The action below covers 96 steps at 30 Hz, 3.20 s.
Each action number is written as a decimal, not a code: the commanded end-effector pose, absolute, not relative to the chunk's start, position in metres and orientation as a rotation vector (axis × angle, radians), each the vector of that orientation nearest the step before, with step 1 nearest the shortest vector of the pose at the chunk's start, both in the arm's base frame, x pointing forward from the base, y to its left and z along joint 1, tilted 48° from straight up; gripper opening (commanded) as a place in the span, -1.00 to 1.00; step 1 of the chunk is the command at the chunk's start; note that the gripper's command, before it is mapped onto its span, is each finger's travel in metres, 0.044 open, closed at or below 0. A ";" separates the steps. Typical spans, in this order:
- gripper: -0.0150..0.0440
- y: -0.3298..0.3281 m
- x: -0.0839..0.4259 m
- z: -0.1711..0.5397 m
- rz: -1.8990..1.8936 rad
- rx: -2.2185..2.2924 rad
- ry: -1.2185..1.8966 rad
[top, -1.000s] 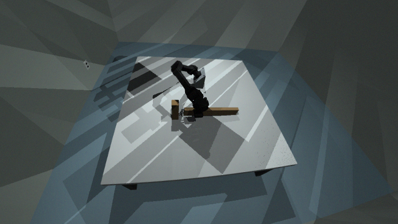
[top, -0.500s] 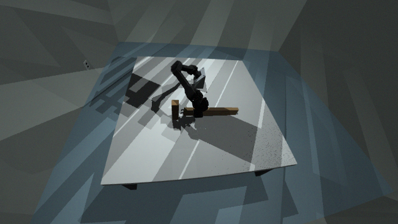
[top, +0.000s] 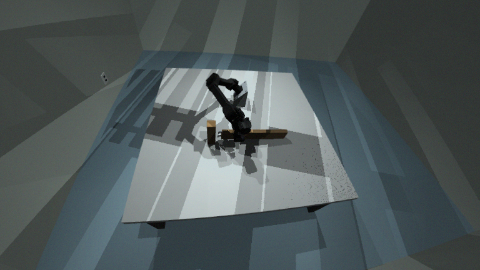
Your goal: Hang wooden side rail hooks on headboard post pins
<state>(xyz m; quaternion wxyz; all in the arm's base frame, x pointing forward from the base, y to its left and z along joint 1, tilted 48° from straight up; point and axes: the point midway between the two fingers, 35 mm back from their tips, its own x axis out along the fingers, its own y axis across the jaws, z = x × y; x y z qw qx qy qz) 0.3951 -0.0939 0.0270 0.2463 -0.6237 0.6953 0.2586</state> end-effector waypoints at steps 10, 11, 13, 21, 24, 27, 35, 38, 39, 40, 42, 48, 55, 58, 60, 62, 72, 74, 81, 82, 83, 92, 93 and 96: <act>-0.49 -0.091 0.400 0.034 0.698 -1.715 1.878; -0.49 -0.091 0.400 0.034 0.698 -1.715 1.878; -0.49 -0.091 0.400 0.034 0.698 -1.715 1.878; -0.49 -0.091 0.399 0.035 0.698 -1.715 1.878; -0.49 -0.091 0.399 0.036 0.698 -1.715 1.878; -0.49 -0.091 0.399 0.036 0.698 -1.715 1.878; -0.49 -0.092 0.398 0.036 0.698 -1.715 1.878; -0.49 -0.092 0.397 0.036 0.698 -1.715 1.878; -0.49 -0.093 0.397 0.036 0.698 -1.715 1.878; -0.49 -0.093 0.397 0.036 0.698 -1.715 1.878; -0.49 -0.093 0.397 0.036 0.698 -1.715 1.878; -0.49 -0.094 0.398 0.036 0.698 -1.715 1.878; -0.49 -0.095 0.397 0.036 0.698 -1.715 1.878; -0.49 -0.095 0.397 0.036 0.698 -1.715 1.878; -0.49 -0.095 0.397 0.037 0.698 -1.715 1.878; -0.49 -0.095 0.397 0.037 0.698 -1.715 1.878; -0.49 -0.096 0.397 0.038 0.698 -1.715 1.878; -0.49 -0.096 0.398 0.038 0.698 -1.715 1.878; -0.49 -0.096 0.398 0.039 0.698 -1.715 1.878; -0.49 -0.096 0.398 0.039 0.698 -1.715 1.878; -0.49 -0.096 0.398 0.039 0.698 -1.715 1.878; -0.49 -0.096 0.399 0.040 0.698 -1.715 1.878; -0.49 -0.096 0.399 0.040 0.698 -1.715 1.878; -0.49 -0.096 0.400 0.040 0.698 -1.715 1.878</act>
